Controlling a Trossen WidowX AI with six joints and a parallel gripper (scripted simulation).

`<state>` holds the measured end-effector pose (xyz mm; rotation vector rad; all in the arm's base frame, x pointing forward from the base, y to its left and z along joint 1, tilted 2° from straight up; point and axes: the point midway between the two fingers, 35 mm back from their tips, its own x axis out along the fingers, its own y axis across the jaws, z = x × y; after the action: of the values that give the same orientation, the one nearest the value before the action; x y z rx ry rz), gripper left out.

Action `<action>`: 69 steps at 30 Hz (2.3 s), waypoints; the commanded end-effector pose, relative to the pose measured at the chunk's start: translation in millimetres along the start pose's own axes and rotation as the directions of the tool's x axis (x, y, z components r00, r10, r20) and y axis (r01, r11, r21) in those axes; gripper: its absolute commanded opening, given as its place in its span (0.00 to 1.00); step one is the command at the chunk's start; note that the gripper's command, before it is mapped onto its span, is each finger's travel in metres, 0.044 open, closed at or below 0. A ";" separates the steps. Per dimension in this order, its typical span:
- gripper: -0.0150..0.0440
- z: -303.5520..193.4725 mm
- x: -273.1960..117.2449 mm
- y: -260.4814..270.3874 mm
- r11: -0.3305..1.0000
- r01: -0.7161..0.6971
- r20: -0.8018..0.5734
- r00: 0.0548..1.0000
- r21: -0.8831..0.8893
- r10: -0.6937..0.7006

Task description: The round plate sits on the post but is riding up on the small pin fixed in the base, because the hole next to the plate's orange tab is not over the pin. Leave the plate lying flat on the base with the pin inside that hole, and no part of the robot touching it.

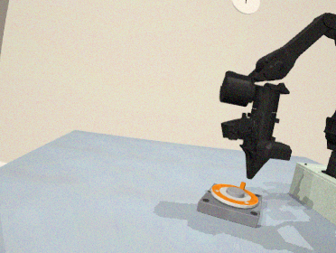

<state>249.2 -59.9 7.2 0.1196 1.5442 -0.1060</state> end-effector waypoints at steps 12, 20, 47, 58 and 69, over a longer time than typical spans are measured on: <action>0.25 -2.6 21.8 -5.9 1.000 -0.006 -0.022 1.000 -0.003 0.006; 0.25 5.3 23.1 -13.9 1.000 -0.006 -0.022 1.000 -0.003 0.006; 0.25 33.6 21.4 -27.3 1.000 -0.005 -0.020 1.000 -0.003 0.005; 0.25 46.4 19.7 -27.1 1.000 -0.005 -0.019 1.000 -0.003 0.005; 0.25 60.8 18.8 -22.4 1.000 -0.005 -0.018 1.000 -0.003 0.005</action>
<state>300.7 -92.6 -10.5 0.1206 1.5636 -0.0999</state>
